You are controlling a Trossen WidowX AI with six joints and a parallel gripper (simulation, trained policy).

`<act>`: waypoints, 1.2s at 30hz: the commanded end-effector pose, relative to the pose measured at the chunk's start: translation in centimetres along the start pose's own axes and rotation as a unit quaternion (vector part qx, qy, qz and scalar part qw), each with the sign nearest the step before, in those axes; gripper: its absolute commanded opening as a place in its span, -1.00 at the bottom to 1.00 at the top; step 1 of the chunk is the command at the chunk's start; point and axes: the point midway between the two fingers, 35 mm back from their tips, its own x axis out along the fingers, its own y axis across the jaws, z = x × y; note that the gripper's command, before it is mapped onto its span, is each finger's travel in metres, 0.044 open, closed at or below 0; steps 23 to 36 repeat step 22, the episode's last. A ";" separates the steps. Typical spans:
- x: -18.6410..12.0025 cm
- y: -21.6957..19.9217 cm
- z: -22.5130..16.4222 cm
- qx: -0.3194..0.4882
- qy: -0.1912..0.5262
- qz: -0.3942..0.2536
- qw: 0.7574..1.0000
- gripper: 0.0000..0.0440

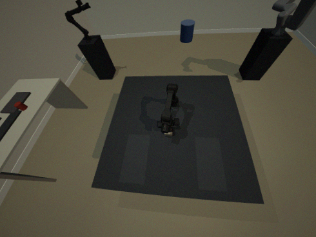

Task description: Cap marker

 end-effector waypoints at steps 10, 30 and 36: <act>-1.2 0.3 -0.3 -0.014 -0.039 -0.003 0.999 1.00; -4.6 0.2 -0.3 -0.029 -0.088 -0.018 0.995 1.00; -4.6 0.2 -0.3 -0.029 -0.088 -0.018 0.995 1.00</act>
